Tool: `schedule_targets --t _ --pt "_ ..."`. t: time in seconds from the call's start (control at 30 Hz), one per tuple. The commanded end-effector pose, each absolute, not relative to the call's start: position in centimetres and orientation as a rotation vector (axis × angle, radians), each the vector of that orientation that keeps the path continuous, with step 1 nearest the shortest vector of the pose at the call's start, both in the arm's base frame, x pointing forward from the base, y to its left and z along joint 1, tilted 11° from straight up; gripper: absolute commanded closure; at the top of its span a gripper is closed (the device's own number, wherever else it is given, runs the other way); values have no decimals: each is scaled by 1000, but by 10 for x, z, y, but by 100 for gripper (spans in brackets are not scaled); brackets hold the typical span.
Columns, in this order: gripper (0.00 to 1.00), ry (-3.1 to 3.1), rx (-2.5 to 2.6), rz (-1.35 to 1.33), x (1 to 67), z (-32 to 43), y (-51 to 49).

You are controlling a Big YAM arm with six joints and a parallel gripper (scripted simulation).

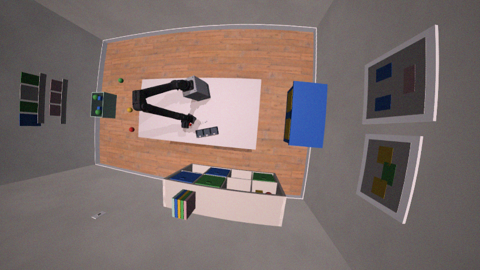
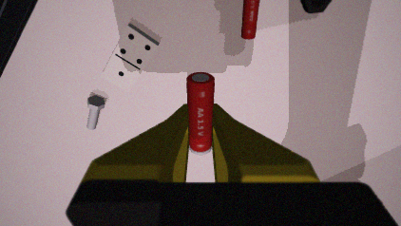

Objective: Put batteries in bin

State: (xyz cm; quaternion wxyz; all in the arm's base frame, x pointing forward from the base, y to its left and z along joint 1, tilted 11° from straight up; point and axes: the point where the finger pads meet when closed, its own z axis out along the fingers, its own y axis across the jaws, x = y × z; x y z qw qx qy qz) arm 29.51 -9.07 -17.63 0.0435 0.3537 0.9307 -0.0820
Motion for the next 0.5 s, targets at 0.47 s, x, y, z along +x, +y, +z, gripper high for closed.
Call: schedule_targets --t 0.47 --pt "91 2834 1105 -251 292 -181 -93"
